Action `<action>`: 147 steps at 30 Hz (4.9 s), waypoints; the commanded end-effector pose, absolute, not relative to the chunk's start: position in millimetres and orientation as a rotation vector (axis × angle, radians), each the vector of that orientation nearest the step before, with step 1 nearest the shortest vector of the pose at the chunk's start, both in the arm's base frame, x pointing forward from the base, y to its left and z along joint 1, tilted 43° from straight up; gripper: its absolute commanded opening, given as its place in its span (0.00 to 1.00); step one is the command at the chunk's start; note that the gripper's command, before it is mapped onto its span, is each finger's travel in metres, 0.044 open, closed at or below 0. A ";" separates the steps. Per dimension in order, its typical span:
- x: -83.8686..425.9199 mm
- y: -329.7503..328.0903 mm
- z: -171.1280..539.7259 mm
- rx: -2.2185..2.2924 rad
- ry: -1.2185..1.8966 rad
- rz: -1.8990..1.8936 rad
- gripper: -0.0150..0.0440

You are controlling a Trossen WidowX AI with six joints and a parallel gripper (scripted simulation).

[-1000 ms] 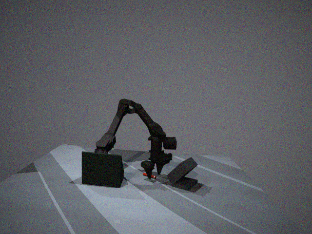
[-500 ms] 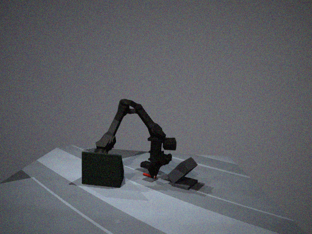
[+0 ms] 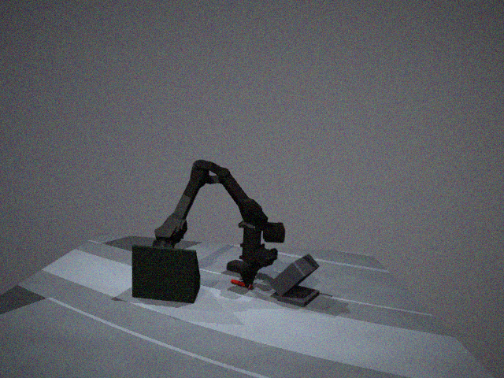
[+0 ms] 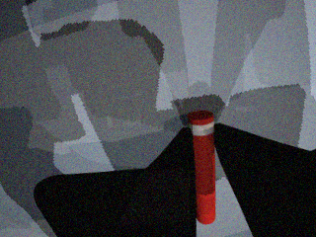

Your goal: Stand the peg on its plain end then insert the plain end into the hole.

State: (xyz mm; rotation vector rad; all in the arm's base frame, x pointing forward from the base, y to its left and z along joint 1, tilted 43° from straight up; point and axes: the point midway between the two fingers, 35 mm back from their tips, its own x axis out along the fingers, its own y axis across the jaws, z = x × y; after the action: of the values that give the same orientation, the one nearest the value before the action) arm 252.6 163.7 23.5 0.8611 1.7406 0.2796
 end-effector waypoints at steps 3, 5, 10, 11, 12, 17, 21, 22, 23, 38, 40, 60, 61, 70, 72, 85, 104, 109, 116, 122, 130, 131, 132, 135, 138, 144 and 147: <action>252.0 163.8 23.4 0.865 1.739 0.277 0.34; 251.9 163.3 24.2 0.863 1.729 0.272 0.34; 251.0 161.6 27.1 0.861 1.687 0.251 0.34; 250.6 161.1 27.9 0.861 1.675 0.245 0.34; 250.3 160.7 28.7 0.861 1.663 0.240 0.34; 248.9 159.1 31.6 0.861 1.621 0.218 0.34; 247.8 158.0 33.7 0.861 1.589 0.202 0.34; 247.5 157.8 34.2 0.860 1.581 0.198 0.34; 247.2 157.5 34.8 0.860 1.573 0.194 0.34; 242.0 154.1 42.7 0.857 1.452 0.135 0.34; 241.2 153.7 43.7 0.856 1.435 0.127 0.34; 232.7 150.6 53.7 0.848 1.273 0.051 0.34; 232.2 150.4 54.2 0.847 1.265 0.047 0.34; 227.8 149.6 58.4 0.842 1.192 0.013 0.34; 226.8 149.5 59.3 0.841 1.176 0.006 0.34; 219.9 148.9 64.8 0.832 1.070 -0.041 0.34; 209.0 149.4 71.9 0.816 0.916 -0.108 0.34; 206.1 149.7 73.5 0.811 0.875 -0.126 0.34; 201.8 150.4 75.5 0.804 0.818 -0.150 0.34; 198.1 151.1 77.1 0.797 0.769 -0.170 0.34; 193.2 152.3 79.0 0.788 0.704 -0.198 0.34; 192.5 152.4 79.2 0.787 0.696 -0.201 0.34; 191.9 152.6 79.4 0.786 0.688 -0.204 0.34; 190.0 153.1 80.0 0.782 0.664 -0.214 0.34; 188.2 153.6 80.5 0.778 0.639 -0.224 0.34; 184.4 154.8 81.5 0.770 0.591 -0.244 0.34; 182.5 155.4 81.9 0.766 0.566 -0.254 0.34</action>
State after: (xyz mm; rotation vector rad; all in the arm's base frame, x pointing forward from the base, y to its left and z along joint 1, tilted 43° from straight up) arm 182.9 153.0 79.6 0.7664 0.5888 -0.2474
